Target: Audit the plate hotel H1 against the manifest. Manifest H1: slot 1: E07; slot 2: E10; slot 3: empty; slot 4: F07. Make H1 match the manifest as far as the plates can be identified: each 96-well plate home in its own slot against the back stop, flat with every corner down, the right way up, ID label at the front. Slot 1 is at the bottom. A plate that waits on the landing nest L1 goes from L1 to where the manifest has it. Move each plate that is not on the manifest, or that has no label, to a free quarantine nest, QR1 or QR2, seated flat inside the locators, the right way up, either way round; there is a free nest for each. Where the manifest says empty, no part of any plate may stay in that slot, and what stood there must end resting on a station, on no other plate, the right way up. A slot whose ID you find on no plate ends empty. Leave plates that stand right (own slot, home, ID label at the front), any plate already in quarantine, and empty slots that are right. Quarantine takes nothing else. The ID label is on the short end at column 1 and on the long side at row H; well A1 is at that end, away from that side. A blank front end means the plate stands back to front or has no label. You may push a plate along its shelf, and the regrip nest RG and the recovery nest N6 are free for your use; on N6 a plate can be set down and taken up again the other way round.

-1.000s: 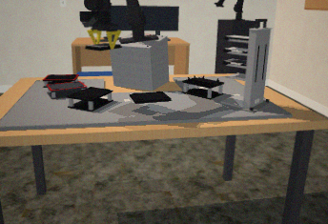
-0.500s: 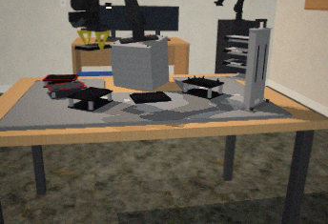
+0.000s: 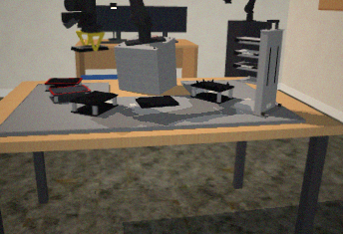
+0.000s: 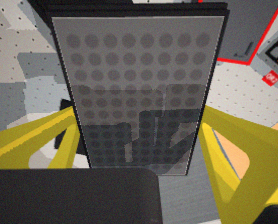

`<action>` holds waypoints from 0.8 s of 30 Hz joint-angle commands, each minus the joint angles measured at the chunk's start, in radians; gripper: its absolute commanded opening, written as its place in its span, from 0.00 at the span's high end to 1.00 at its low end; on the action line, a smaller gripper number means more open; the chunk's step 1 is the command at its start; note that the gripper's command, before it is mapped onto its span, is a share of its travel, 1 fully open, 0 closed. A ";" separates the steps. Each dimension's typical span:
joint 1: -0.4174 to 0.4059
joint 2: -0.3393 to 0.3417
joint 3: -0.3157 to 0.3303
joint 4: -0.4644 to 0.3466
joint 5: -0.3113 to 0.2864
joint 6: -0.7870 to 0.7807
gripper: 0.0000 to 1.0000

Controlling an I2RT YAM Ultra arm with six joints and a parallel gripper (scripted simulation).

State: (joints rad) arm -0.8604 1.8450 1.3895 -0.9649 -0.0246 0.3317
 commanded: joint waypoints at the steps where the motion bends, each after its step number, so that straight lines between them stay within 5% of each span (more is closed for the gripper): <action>1: -0.017 -0.040 0.030 -0.001 -0.010 0.057 0.14; 24: -0.218 -0.001 0.040 -0.015 -0.042 -0.051 0.14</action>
State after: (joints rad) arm -1.0500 1.8450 1.3891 -0.9661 -0.0612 0.3229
